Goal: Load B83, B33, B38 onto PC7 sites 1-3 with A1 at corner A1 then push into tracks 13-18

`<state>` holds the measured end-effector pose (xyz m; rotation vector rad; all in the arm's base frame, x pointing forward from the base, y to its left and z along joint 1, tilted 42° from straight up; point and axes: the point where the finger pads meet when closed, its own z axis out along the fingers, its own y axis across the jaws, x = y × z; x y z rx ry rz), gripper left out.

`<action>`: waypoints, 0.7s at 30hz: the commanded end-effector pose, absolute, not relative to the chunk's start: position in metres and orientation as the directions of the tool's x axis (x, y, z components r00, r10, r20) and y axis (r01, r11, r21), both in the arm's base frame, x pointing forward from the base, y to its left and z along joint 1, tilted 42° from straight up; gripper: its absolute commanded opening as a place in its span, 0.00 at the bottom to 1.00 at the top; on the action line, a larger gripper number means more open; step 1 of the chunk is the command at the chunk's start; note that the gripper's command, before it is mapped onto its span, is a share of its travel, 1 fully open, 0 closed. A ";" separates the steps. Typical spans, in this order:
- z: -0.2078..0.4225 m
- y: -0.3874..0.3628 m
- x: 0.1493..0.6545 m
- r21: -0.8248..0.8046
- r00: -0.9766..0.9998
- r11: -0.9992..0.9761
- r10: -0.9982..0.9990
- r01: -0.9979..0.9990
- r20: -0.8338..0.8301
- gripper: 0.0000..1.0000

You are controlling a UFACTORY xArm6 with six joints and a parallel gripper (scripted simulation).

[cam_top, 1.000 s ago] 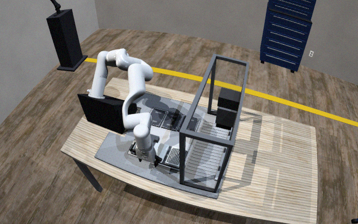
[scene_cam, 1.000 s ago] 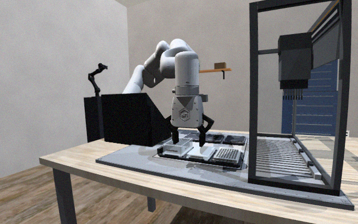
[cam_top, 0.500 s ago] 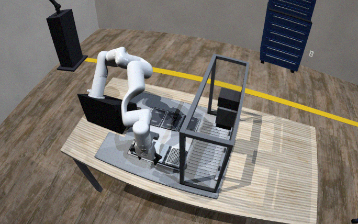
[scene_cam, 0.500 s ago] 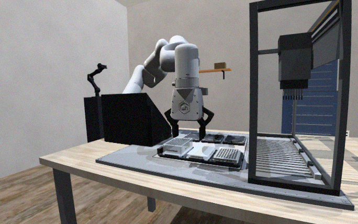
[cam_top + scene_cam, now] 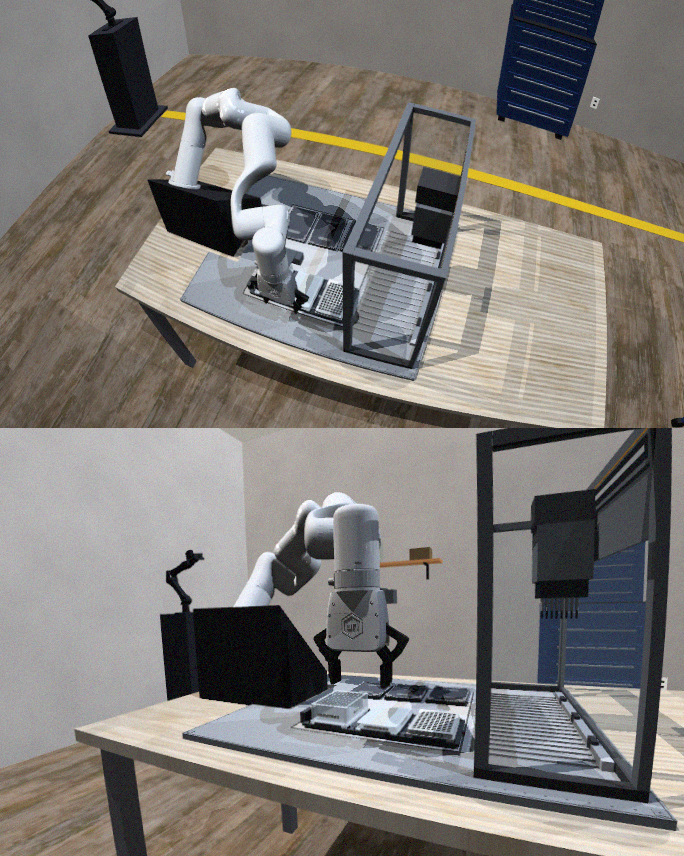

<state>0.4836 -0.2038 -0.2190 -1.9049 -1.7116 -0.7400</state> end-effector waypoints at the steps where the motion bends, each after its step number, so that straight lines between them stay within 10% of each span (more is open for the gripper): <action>1: -0.217 -0.206 0.485 0.014 0.074 -0.112 0.742 0.994 0.666 1.00; 2: -0.215 -0.204 0.481 -0.008 0.108 -0.137 0.738 0.991 0.666 0.82; 21: -0.186 -0.161 0.414 -0.365 0.623 -0.511 0.549 0.778 0.558 0.82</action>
